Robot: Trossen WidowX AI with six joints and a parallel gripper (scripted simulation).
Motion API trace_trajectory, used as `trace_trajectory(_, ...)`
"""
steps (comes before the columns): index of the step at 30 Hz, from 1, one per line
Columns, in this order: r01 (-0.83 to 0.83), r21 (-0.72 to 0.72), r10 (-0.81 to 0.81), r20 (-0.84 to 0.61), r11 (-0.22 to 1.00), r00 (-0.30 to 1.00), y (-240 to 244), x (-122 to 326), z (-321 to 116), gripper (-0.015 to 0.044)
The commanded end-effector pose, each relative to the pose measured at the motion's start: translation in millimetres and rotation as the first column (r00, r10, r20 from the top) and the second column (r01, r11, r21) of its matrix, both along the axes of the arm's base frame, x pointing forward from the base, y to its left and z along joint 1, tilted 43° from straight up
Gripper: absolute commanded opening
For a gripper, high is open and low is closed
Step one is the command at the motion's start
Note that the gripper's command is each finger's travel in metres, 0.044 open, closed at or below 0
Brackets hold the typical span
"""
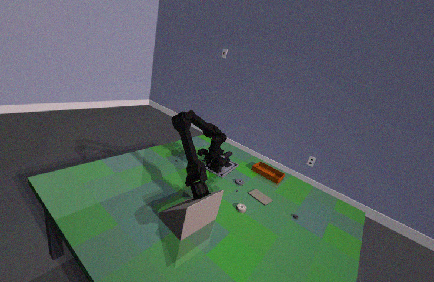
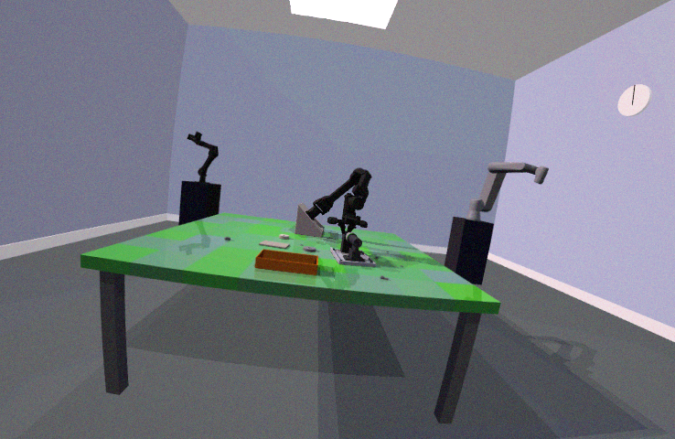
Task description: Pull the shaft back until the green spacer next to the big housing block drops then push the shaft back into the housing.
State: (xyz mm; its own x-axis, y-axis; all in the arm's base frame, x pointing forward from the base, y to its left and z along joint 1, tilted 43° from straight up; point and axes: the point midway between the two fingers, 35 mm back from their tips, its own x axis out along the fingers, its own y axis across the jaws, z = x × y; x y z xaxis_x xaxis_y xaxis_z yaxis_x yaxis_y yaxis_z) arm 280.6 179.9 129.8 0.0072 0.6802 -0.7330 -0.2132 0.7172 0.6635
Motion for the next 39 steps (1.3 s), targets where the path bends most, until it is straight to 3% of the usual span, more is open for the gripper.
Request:
trace_trajectory(1,-0.001,0.001,0.001,-0.002,1.000,1.000,0.2,-1.5,0.6,0.0000)
trace_trajectory(39,-0.001,0.001,0.001,-0.002,1.000,1.000,-0.4,-4.9,0.0,0.0000)
